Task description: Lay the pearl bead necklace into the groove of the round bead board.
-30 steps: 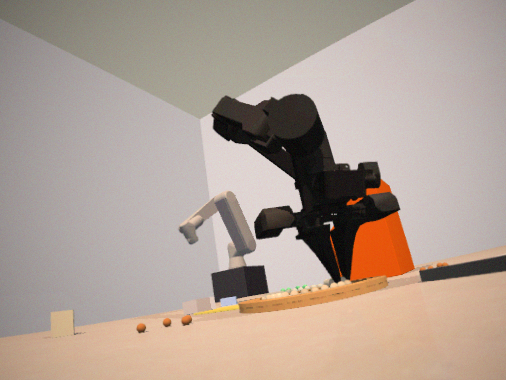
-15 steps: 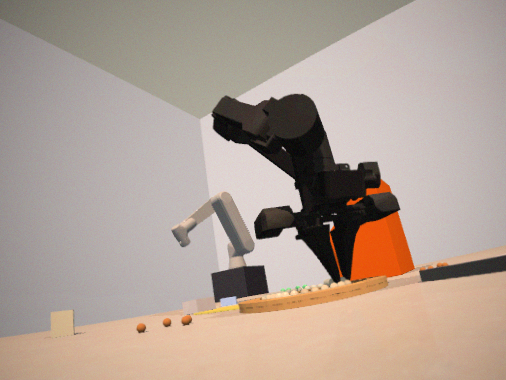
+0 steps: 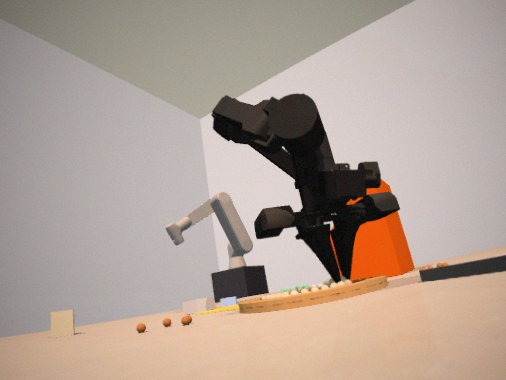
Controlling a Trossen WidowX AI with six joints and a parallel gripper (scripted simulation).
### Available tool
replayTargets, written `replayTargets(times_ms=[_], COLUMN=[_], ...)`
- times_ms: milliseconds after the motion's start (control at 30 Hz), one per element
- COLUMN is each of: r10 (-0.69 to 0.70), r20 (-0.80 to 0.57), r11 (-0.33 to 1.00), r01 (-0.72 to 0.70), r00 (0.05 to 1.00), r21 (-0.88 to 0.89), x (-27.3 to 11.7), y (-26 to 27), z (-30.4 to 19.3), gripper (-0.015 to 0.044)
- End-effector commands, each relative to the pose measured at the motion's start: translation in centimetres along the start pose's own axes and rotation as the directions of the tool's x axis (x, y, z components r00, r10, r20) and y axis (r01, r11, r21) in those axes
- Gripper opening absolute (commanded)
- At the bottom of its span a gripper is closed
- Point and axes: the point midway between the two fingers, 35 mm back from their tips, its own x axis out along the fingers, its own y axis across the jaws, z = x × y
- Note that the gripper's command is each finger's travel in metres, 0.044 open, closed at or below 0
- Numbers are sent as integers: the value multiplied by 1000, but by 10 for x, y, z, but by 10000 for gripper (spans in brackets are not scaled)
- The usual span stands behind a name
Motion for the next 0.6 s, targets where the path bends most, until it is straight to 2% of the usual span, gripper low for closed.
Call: replayTargets(times_ms=[0,567], r10=[-4,-4], r20=[0,1], r11=[1000,1000], r01=[4,4], r00=[1000,1000], r21=[-1,-1], x=[-5,-5], y=[0,11], z=[0,6], gripper=[0,0])
